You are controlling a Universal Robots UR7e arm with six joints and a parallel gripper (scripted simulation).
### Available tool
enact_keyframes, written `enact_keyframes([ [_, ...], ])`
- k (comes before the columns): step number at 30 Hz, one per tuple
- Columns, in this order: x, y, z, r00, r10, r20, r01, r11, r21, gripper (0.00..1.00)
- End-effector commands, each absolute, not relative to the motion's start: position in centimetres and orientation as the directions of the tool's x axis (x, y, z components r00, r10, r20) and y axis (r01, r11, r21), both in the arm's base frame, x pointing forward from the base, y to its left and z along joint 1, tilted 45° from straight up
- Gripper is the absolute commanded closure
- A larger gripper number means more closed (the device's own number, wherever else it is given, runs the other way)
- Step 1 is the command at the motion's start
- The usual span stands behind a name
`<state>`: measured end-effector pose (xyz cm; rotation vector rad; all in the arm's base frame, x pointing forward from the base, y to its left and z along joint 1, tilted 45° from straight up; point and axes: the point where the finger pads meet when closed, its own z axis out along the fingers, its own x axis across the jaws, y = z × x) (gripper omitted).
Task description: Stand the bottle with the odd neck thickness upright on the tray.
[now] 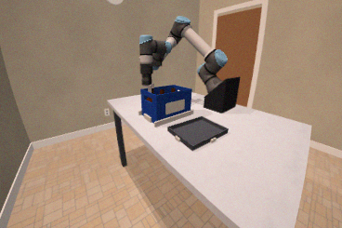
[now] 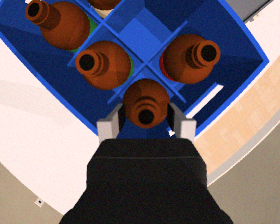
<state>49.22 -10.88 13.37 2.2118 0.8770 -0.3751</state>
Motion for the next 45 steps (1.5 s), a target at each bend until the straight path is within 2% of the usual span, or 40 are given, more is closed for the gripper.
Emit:
enact_keyframes([
  [1, 49.09, -10.89, 13.21, 0.725, 0.479, -0.494, 0.688, -0.513, 0.513, 0.0],
  [8, 49.09, -10.89, 13.21, 0.725, 0.479, -0.494, 0.688, -0.513, 0.513, 0.0],
  [9, 49.09, -10.89, 13.21, 0.725, 0.479, -0.494, 0.688, -0.513, 0.513, 1.0],
  [45, 49.09, -10.89, 13.21, 0.725, 0.479, -0.494, 0.688, -0.513, 0.513, 1.0],
])
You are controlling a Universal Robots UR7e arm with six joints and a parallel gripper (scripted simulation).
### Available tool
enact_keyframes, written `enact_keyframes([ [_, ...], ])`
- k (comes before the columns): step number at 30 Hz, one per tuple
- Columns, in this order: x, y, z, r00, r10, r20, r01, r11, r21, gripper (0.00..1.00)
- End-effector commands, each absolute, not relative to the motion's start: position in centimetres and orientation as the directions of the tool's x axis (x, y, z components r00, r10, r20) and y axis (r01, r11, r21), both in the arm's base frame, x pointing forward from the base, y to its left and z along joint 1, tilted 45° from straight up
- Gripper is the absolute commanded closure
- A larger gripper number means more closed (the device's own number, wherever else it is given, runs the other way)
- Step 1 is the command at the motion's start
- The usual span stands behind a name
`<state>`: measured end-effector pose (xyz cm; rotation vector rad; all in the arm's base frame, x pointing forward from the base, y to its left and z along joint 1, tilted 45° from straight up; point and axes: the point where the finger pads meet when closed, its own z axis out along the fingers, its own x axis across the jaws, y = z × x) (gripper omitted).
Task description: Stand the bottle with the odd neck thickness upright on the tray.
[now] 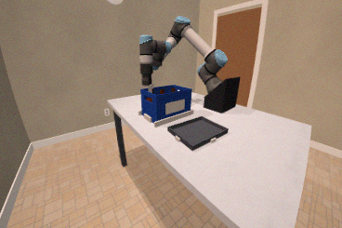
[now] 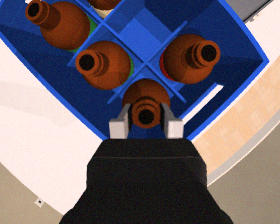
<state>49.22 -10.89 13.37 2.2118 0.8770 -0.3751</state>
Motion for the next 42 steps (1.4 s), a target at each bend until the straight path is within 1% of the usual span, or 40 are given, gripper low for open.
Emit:
enact_keyframes([
  [1, 49.09, -10.89, 13.21, 0.725, 0.479, -0.494, 0.688, -0.513, 0.513, 1.0],
  [42, 49.2, -10.69, 13.48, 0.726, 0.48, -0.492, 0.687, -0.512, 0.515, 1.0],
])
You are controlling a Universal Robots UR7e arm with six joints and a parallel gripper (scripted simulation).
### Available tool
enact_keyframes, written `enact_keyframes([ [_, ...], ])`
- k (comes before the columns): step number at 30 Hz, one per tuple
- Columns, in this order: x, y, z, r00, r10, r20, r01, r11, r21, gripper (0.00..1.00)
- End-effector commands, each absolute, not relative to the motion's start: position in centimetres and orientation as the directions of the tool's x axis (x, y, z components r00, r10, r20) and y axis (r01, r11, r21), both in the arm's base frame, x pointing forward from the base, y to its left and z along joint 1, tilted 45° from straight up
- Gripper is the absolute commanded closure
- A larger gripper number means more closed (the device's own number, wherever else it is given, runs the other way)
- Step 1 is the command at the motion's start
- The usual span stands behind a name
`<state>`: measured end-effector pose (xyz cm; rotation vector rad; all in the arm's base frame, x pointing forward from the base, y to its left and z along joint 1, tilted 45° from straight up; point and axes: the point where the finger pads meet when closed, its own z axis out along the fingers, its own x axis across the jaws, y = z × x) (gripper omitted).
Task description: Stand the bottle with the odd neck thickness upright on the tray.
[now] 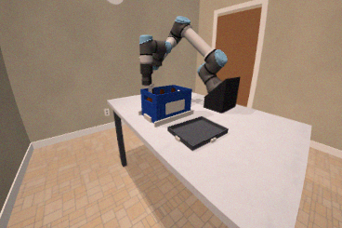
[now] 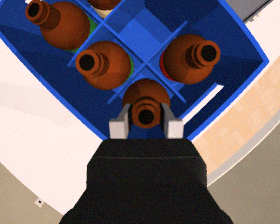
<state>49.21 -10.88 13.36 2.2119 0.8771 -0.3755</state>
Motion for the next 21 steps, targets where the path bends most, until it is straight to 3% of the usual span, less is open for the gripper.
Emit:
enact_keyframes([
  [1, 49.2, -10.6, 13.6, 0.727, 0.48, -0.491, 0.687, -0.512, 0.516, 1.0],
  [21, 49.4, -9.6, 14.7, 0.728, 0.48, -0.49, 0.686, -0.511, 0.518, 1.0],
])
